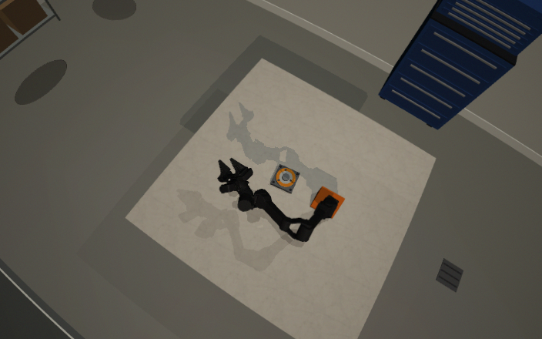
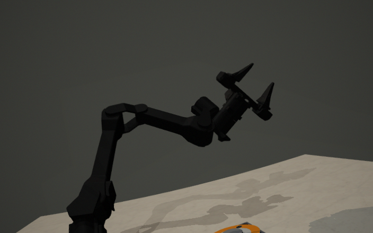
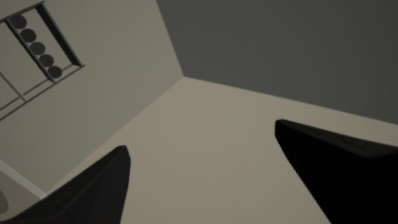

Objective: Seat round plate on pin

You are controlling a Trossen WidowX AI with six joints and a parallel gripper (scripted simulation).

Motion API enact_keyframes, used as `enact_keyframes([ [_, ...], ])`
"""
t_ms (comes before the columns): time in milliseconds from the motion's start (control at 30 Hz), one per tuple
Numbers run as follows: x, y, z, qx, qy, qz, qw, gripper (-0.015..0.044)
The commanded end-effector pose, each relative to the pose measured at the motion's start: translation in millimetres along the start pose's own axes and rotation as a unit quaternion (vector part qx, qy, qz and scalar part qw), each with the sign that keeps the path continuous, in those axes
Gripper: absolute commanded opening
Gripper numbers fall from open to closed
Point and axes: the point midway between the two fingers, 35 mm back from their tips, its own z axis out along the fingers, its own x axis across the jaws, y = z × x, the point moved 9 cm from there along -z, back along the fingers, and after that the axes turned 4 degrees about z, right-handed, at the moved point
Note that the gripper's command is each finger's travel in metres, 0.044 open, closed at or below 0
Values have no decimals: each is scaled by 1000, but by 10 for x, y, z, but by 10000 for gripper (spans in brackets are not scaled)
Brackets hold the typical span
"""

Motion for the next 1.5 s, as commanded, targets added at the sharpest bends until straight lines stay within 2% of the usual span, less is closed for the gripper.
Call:
enact_keyframes([
  [0, 4, -25, 12, 3, 6, -7, 1000, 374],
  [167, 23, -754, 190, 111, 162, -146, 970, 242],
  [300, -20, -1065, 185, 167, 228, -179, 942, 137],
  [467, -195, -1658, 28, 297, 359, -200, 862, 6],
  [567, -279, -1835, -68, 344, 400, -192, 827, 0],
  [767, -627, -2266, -513, 504, 514, -107, 686, 0],
  [833, -685, -2304, -591, 527, 526, -87, 661, 0],
  [900, -847, -2365, -806, 587, 553, -22, 590, 0],
  [1033, -1089, -2342, -1109, 664, 569, 101, 474, 0],
  [1167, -1224, -2303, -1242, 696, 563, 175, 410, 0],
  [1467, -1223, -2290, -1256, 698, 562, 181, 405, 0],
])
